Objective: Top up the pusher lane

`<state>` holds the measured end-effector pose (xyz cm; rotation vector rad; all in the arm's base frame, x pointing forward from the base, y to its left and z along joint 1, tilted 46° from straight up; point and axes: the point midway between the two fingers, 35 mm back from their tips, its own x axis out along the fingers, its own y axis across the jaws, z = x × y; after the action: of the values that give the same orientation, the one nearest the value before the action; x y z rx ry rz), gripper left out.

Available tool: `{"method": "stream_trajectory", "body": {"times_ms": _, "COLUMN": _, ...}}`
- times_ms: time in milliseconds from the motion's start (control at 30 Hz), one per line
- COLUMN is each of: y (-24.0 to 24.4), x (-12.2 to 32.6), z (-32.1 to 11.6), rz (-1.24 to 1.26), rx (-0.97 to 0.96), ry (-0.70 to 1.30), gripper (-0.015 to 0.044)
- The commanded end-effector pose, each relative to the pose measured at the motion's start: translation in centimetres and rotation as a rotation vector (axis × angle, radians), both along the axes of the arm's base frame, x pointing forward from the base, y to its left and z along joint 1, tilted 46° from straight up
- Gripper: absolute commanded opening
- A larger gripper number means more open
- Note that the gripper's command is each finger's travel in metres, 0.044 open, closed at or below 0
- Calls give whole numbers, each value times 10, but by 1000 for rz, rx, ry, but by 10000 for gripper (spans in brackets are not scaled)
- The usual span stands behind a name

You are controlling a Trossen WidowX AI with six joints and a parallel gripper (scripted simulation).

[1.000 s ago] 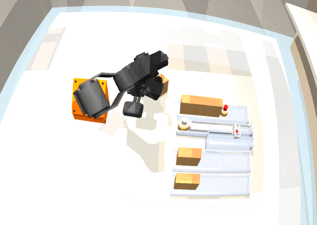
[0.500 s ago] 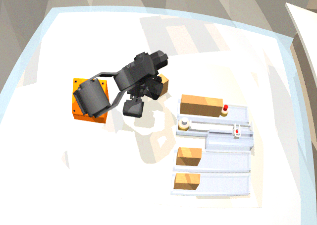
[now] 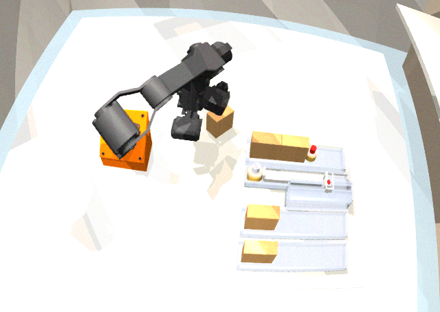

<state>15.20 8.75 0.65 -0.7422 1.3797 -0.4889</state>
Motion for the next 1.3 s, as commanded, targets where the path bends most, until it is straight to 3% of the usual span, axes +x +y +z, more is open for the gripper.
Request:
{"method": "stream_trajectory", "body": {"times_ms": 0, "y": 14, "x": -5, "z": 16, "rz": -5, "rx": 10, "ry": -9, "gripper": 0}}
{"method": "stream_trajectory", "body": {"times_ms": 167, "y": 16, "x": -4, "z": 19, "rz": -5, "rx": 12, "ry": -8, "gripper": 0}}
{"method": "stream_trajectory", "body": {"times_ms": 1067, "y": -33, "x": 123, "z": 30, "rz": 23, "rx": 6, "ry": 10, "gripper": 0}}
{"method": "stream_trajectory", "body": {"times_ms": 1267, "y": -42, "x": 130, "z": 29, "rz": 23, "rx": -1, "ry": 11, "gripper": 0}}
